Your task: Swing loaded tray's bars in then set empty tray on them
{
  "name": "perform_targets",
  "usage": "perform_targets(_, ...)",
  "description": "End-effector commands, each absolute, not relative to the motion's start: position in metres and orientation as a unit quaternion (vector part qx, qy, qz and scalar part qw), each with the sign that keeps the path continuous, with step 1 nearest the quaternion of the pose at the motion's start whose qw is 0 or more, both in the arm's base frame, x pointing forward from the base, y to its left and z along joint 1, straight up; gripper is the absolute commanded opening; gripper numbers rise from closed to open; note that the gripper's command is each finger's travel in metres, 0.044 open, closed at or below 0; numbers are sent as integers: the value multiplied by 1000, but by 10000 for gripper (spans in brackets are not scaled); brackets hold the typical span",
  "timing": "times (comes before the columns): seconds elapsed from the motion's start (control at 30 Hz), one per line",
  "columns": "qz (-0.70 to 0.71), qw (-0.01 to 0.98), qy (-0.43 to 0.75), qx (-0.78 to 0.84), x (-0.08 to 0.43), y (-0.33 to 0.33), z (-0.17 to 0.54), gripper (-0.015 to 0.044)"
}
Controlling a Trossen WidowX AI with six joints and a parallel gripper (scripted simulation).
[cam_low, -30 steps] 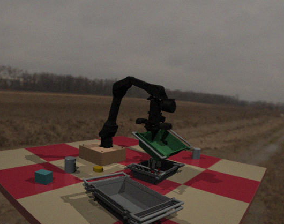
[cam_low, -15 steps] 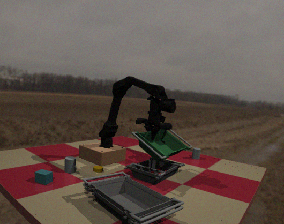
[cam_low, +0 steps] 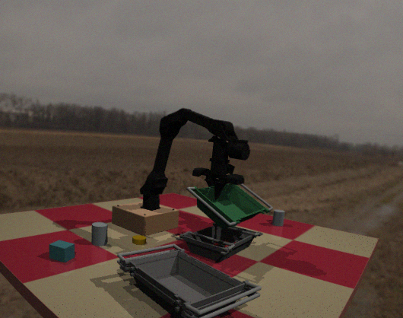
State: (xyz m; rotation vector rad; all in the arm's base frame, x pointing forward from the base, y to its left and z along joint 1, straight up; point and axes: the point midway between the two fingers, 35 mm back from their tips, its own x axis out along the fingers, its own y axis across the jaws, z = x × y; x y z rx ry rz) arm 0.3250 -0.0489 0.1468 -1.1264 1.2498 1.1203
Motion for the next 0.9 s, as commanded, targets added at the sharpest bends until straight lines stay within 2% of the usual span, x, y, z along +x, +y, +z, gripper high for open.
perform_targets(0.0,466,533,519,-479,326,-49,149,0)
perform_targets(0.87,466,533,519,-479,326,-49,109,0)
